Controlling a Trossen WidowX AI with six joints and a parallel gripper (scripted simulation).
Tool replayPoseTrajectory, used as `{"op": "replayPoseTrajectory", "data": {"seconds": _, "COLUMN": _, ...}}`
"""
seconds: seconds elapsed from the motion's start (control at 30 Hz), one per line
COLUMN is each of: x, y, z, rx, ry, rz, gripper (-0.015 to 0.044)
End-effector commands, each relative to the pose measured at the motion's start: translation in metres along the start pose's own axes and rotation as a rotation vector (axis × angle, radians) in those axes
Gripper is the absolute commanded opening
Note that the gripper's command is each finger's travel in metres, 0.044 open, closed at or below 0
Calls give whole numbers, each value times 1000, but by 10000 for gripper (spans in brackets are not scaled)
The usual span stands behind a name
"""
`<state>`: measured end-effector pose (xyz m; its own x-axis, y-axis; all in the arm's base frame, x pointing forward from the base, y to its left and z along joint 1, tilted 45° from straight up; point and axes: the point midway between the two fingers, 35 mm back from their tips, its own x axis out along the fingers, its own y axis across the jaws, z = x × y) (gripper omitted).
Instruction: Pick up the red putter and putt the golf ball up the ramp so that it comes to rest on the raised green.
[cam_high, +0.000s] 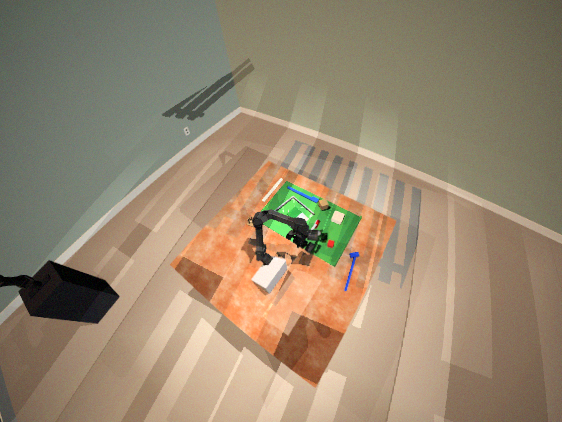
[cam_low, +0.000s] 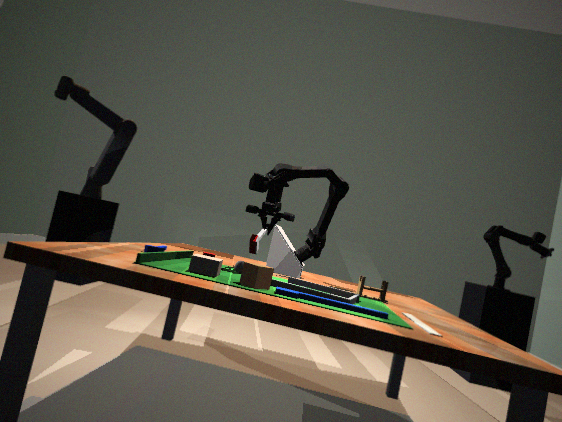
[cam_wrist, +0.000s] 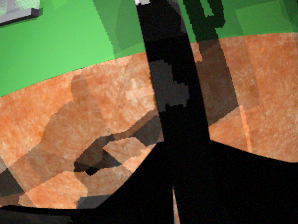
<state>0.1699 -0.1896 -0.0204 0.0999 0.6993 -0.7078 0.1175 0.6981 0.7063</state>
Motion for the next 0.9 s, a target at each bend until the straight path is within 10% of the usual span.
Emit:
{"op": "replayPoseTrajectory", "data": {"seconds": 0.0, "x": 0, "y": -28, "z": -17, "rx": 167, "ry": 2, "rz": -11, "gripper": 0}}
{"op": "replayPoseTrajectory", "data": {"seconds": 0.87, "x": 45, "y": -32, "z": -20, "rx": 192, "ry": 4, "rz": -10, "gripper": 0}}
